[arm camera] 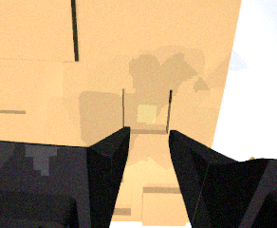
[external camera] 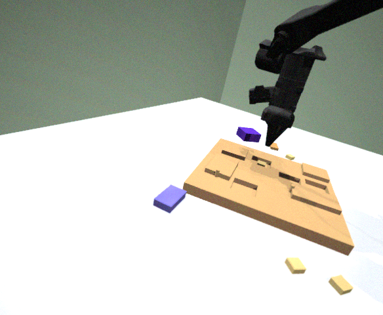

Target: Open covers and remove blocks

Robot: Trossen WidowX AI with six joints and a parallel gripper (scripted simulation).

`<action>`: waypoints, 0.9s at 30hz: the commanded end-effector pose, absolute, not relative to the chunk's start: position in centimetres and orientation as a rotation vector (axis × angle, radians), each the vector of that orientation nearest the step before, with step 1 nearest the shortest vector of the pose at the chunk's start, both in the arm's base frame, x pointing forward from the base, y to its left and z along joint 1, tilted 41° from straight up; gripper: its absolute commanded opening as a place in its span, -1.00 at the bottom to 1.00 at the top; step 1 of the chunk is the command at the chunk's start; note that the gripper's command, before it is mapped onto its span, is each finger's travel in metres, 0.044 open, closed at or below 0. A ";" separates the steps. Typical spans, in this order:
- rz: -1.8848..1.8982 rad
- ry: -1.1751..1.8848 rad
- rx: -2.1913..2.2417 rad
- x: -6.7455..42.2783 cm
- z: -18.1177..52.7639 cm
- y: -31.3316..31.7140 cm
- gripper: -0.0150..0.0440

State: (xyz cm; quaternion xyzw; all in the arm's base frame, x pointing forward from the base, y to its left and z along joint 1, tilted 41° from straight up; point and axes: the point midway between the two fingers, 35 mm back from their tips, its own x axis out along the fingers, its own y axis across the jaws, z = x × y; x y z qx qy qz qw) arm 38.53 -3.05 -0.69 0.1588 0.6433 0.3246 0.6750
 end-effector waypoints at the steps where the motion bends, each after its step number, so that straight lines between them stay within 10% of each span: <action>1: 0.729 1.450 0.362 38.3 -1.5 -2.5 0.00; 27: 0.733 1.448 0.359 38.3 -2.4 -1.6 0.00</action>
